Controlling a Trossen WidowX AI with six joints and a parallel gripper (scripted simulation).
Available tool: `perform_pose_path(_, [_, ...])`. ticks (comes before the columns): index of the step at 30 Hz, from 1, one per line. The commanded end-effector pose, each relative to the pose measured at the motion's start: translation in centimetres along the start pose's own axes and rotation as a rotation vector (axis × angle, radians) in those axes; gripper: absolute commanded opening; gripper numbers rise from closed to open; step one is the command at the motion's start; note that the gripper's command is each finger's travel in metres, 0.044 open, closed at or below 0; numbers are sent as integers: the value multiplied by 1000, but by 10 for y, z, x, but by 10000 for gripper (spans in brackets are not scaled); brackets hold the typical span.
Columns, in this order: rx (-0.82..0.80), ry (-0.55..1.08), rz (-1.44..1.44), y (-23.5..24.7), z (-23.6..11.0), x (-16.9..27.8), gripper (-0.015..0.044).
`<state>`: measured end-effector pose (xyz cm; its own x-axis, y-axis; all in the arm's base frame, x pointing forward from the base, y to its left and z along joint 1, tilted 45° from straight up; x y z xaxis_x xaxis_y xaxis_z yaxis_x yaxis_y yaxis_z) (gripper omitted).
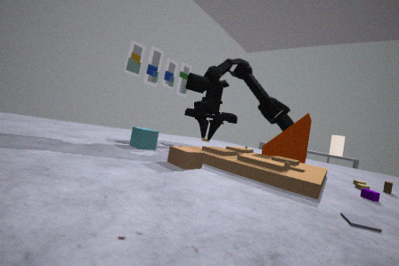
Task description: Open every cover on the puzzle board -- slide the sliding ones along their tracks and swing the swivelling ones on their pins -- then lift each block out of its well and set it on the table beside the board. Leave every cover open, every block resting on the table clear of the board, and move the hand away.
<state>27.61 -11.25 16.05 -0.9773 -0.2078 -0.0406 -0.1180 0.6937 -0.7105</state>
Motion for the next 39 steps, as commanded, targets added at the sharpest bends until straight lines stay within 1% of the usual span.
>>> perform_pose_path(1, [-9,6,-11,4,8,2,80])
perform_pose_path(16, [-1,5,-13,3,31,6,80])
perform_pose_path(23, [-1,5,-13,3,32,7,80])
perform_pose_path(36, [6,3,-6,0,30,5,421])
perform_pose_path(37, [6,3,-6,0,28,5,440])
perform_pose_path(39, [4,4,-6,1,23,4,440])
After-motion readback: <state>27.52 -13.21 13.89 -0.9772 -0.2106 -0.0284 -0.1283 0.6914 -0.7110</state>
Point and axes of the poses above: the point midway between the two fingers, 35 mm back from their tips, its own z axis out along the fingers, its own y axis across the jaws, x = y × z, the point moved 5 cm from there along -z, back along the fingers, and after that the axes turned 5 degrees about z, right-handed, at the moved point
